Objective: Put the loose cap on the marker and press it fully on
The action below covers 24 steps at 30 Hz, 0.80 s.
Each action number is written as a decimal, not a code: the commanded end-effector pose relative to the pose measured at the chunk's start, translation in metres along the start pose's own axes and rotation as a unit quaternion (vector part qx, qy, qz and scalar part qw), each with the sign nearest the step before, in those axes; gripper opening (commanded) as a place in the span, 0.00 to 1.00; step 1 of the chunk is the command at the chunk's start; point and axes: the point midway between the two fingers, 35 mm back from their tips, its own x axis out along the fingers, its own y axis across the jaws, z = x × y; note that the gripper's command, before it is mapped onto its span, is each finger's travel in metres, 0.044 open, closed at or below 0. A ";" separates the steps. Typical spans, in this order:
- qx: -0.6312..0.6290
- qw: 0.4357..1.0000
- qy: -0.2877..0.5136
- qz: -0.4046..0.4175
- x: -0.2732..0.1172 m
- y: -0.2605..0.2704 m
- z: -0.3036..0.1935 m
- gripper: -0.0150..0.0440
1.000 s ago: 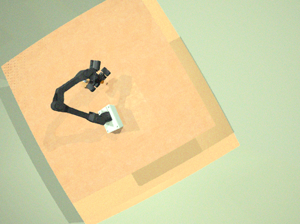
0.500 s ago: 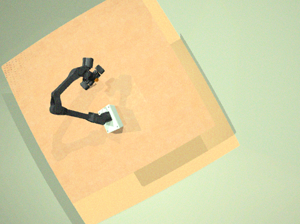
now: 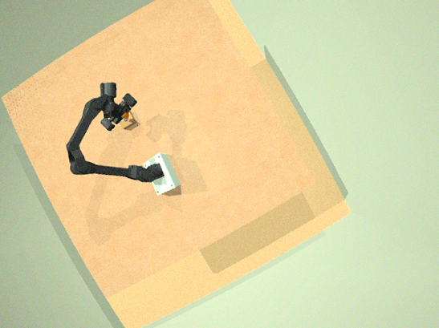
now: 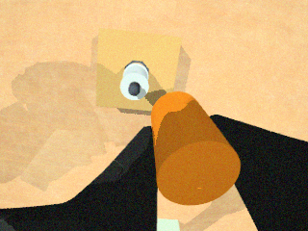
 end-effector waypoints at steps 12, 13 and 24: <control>-0.001 1.000 -0.001 0.004 -0.003 0.022 0.016 0.25; -0.001 1.000 -0.001 0.004 -0.003 0.022 0.016 0.25; -0.001 1.000 -0.001 0.003 0.012 0.022 0.017 0.25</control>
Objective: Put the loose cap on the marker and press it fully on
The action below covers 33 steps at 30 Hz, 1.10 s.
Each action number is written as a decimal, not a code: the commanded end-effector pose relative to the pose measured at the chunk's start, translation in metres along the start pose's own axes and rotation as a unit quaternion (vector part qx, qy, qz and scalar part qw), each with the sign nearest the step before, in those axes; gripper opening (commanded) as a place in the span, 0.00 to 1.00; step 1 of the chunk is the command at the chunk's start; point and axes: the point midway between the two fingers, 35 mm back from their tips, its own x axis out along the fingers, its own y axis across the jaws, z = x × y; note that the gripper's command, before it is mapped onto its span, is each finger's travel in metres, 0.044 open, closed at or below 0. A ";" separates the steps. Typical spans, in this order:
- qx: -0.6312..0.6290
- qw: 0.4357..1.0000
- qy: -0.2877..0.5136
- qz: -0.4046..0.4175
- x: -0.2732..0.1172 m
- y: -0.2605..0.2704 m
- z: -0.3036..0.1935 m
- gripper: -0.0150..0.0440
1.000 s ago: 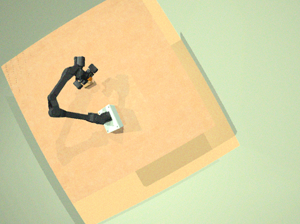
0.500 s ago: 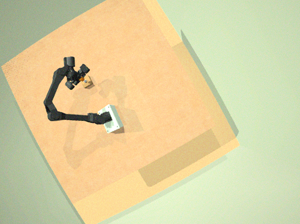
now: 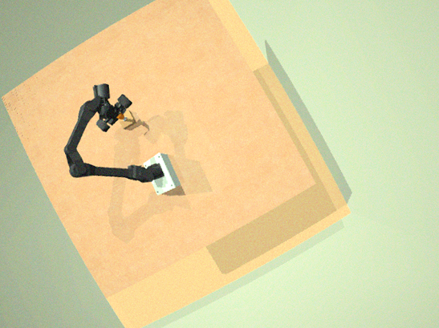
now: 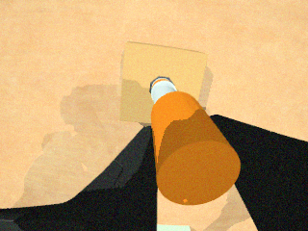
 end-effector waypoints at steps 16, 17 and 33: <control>0.001 1.000 0.000 0.003 0.032 0.001 0.000 0.25; 0.001 1.000 0.000 0.003 0.034 0.001 0.000 0.25; 0.001 1.000 0.000 0.004 0.047 0.003 0.000 0.25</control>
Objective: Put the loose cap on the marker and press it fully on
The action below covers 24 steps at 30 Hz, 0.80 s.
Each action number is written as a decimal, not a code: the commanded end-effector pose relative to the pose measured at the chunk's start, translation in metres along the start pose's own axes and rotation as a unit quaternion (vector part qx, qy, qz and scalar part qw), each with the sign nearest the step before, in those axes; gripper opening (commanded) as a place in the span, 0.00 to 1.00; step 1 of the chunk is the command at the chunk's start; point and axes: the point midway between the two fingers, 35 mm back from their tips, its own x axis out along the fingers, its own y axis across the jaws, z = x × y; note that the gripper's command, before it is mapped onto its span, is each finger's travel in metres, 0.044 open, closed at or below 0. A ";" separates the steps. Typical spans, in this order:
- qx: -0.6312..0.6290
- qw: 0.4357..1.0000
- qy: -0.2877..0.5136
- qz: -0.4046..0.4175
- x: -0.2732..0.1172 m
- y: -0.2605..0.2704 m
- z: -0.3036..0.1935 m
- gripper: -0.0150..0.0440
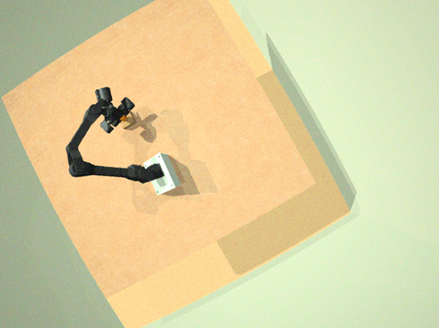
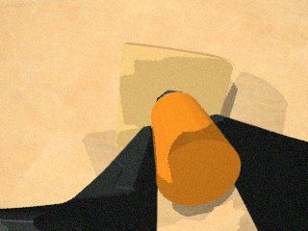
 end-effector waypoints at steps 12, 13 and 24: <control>0.000 1.000 0.000 0.000 0.001 0.000 0.000 0.52; 0.000 1.000 0.000 0.000 0.001 0.000 0.000 0.57; 0.000 1.000 0.000 0.000 0.001 0.000 0.000 1.00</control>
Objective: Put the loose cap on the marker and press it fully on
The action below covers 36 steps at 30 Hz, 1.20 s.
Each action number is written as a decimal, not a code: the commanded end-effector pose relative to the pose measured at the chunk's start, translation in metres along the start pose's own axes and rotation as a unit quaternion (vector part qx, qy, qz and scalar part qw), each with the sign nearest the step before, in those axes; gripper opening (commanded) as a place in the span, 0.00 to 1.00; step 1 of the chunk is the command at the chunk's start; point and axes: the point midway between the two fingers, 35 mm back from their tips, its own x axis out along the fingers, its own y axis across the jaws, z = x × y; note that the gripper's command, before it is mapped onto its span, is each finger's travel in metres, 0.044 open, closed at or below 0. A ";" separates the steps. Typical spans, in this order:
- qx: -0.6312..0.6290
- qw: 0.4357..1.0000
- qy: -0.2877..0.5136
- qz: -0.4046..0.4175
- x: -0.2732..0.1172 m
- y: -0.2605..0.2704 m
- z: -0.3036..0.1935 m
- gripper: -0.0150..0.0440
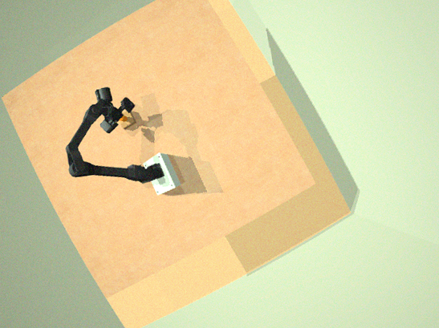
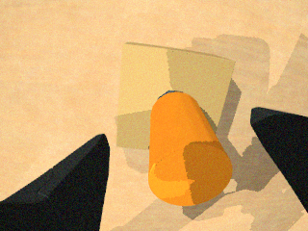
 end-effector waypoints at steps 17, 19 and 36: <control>0.139 0.990 0.000 -0.001 -0.066 0.002 -0.001 0.73; 0.145 0.989 0.000 -0.001 -0.065 0.003 -0.001 0.64; 0.145 0.989 0.000 -0.001 -0.065 0.003 -0.001 0.25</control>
